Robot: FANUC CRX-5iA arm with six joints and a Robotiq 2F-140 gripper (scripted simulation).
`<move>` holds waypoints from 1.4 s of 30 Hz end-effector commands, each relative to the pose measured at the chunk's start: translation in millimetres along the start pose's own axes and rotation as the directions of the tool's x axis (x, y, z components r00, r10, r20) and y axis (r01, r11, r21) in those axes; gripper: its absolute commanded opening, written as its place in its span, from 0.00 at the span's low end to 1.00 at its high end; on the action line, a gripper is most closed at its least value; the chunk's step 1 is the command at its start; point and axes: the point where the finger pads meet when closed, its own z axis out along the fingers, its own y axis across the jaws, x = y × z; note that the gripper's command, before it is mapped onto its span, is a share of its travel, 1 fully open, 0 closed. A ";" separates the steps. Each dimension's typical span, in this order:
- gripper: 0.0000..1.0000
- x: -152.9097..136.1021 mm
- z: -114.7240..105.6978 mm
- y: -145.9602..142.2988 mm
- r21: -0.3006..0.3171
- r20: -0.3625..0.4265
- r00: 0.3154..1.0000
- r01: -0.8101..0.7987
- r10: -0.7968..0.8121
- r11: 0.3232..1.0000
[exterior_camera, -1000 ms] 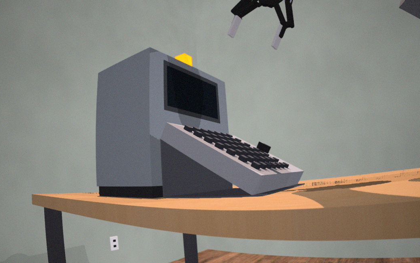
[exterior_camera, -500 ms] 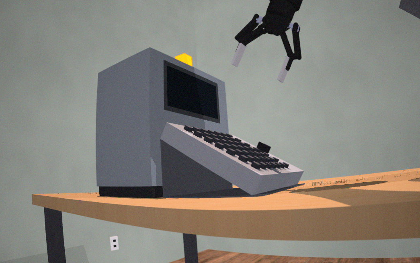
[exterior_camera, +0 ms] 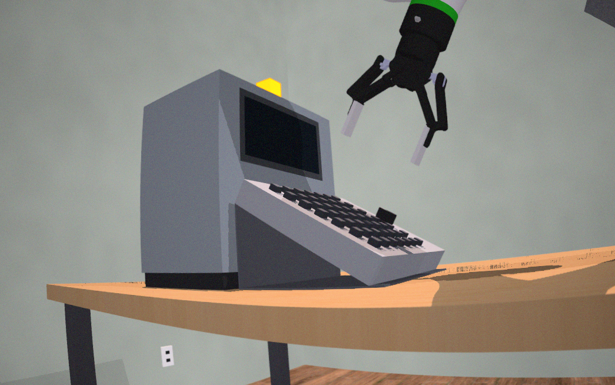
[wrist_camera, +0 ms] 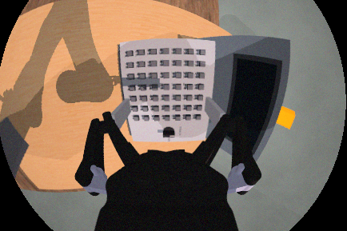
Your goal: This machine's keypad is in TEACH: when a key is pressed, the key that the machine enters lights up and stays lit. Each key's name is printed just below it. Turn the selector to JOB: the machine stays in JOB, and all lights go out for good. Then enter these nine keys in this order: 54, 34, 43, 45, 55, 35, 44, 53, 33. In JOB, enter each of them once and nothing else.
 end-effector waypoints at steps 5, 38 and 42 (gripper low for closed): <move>0.00 -0.1 1.6 -3.0 0.004 -0.001 1.000 -0.004 0.004 1.000; 0.00 -0.1 9.3 -3.0 0.004 -0.001 1.000 -0.004 0.004 1.000; 0.00 0.0 39.0 -3.1 0.004 -0.001 1.000 -0.004 0.004 1.000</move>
